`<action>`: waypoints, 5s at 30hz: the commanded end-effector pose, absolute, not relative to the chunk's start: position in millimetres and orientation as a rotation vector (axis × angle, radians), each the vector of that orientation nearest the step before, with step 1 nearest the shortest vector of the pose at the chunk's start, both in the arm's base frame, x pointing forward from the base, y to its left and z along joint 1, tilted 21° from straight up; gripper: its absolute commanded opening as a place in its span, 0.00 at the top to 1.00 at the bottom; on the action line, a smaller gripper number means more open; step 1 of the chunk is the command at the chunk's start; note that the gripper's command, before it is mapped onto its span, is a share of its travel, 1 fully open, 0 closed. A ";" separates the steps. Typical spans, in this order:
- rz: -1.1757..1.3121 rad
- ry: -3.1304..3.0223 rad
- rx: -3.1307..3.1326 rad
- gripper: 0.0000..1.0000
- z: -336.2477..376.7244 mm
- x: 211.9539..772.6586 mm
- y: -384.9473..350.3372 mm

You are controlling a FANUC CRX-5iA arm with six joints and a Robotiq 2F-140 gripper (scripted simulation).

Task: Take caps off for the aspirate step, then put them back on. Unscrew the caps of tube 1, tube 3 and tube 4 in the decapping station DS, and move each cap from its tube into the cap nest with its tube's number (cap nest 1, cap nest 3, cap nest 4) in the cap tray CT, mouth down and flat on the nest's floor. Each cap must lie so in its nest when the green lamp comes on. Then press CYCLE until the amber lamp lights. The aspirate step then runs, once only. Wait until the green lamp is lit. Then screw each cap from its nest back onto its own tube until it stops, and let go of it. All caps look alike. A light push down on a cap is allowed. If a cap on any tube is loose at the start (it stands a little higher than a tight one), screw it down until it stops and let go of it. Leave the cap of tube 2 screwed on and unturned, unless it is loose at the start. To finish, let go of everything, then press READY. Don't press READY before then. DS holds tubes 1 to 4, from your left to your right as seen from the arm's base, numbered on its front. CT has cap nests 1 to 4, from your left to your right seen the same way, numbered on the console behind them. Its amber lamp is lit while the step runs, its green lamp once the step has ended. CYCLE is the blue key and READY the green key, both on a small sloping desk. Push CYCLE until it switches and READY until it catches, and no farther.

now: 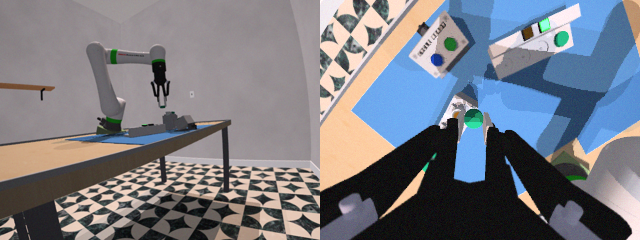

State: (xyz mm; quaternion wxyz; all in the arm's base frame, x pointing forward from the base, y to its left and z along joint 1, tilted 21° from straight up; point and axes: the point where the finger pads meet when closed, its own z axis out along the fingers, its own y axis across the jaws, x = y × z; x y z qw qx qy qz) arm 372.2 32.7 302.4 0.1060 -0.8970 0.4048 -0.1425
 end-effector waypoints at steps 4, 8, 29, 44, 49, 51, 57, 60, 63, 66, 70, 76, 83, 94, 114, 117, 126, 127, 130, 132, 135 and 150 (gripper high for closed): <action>-0.433 1.204 -2.646 1.00 306.2 375.2 79.5; -0.433 1.204 -2.646 1.00 307.6 376.1 96.1; -0.433 1.204 -2.646 1.00 286.5 385.2 113.1; -0.433 1.204 -2.646 1.00 285.2 385.7 113.3; -0.433 1.204 -2.646 1.00 282.9 386.5 113.5; -0.433 1.204 -2.646 1.00 281.9 386.9 113.6; -0.433 1.204 -2.646 1.00 280.7 387.3 113.7; -0.433 1.204 -2.646 1.00 279.8 387.7 113.7; -0.433 1.204 -2.646 1.00 278.4 388.2 113.8; -0.433 1.204 -2.646 1.00 277.0 388.7 113.9; -0.433 1.204 -2.646 1.00 276.3 388.9 114.0; -0.433 1.204 -2.646 1.00 276.3 388.9 114.0; -0.433 1.204 -2.646 0.65 276.3 388.9 114.0; -0.433 1.204 -2.646 0.65 276.3 388.9 114.0; -0.422 1.286 -2.598 0.65 269.8 391.4 114.4; -0.422 1.286 -2.598 0.65 269.2 391.6 114.4; -0.422 1.286 -2.598 1.00 269.2 391.6 114.4; -0.422 1.286 -2.598 1.00 269.2 391.6 114.4; -0.422 1.286 -2.598 1.00 269.2 391.6 114.4; -0.422 1.286 -2.598 1.00 269.2 391.6 114.4; -0.410 1.368 -2.546 1.00 269.1 391.6 114.4; -0.325 1.854 -2.159 1.00 268.5 391.8 114.5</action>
